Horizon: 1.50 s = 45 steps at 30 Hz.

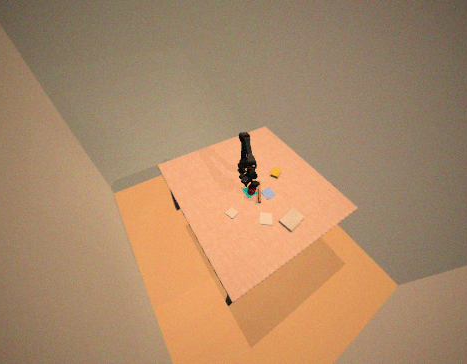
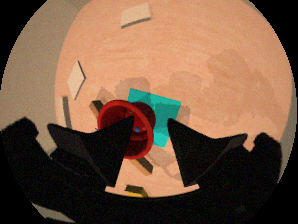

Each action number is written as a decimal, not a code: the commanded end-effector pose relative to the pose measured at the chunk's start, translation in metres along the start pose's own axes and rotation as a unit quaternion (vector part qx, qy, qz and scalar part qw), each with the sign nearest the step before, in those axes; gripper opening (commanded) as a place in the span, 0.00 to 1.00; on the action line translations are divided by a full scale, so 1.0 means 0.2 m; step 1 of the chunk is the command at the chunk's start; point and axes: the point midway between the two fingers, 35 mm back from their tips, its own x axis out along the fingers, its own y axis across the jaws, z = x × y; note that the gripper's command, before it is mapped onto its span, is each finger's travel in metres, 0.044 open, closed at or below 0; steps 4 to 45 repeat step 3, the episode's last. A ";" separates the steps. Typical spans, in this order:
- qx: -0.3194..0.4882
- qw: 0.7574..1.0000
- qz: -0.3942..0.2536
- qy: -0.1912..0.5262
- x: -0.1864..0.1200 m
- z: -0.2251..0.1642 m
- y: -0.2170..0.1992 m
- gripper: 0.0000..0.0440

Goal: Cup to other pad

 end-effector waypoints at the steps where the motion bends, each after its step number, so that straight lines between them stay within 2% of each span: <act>1: 0.000 1.000 0.011 -0.003 -0.02 0.00 -0.01 0.56; 3: 0.001 1.000 0.017 -0.005 -0.03 0.00 -0.02 0.59; 45: 0.001 1.000 0.017 -0.005 -0.03 0.00 -0.02 0.59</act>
